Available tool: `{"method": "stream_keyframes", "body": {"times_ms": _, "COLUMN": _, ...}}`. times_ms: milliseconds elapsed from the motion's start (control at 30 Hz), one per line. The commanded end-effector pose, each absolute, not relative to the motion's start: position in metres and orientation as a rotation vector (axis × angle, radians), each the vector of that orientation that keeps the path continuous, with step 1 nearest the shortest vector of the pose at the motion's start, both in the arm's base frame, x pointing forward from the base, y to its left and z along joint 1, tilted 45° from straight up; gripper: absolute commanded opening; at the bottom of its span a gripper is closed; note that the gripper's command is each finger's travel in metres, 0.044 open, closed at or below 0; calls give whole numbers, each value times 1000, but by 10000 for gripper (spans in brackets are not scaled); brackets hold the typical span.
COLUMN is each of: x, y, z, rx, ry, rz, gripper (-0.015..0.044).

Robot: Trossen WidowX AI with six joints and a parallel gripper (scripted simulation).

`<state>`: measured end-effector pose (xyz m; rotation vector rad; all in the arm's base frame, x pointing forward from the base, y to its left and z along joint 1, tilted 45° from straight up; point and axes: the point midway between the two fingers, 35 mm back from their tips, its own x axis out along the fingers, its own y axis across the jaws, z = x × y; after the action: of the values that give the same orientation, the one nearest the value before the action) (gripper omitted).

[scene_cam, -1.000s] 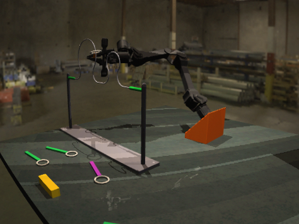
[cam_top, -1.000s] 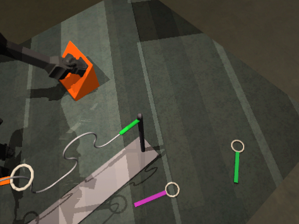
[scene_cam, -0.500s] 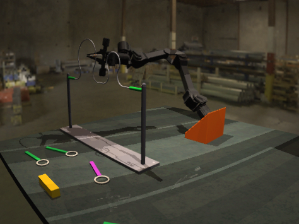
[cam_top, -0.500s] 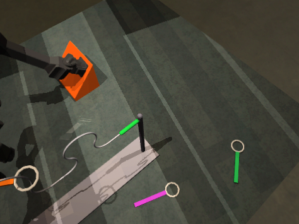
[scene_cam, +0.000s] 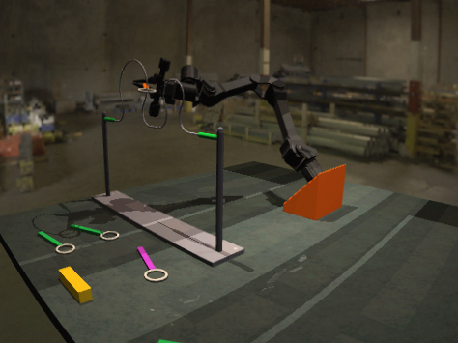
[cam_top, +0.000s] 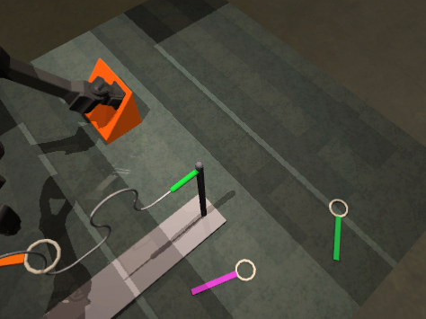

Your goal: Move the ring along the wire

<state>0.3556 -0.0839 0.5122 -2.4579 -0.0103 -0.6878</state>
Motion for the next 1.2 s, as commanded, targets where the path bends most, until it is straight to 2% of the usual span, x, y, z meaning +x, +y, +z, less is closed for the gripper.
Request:
{"method": "stream_keyframes", "body": {"times_ms": 0, "x": 356, "y": -83, "z": 513, "rx": -2514, "ry": -30, "rz": -701, "gripper": -150}}
{"method": "stream_keyframes", "body": {"times_ms": 1167, "x": 355, "y": -89, "z": 514, "rx": -2743, "ry": -120, "rz": -759, "gripper": -150}}
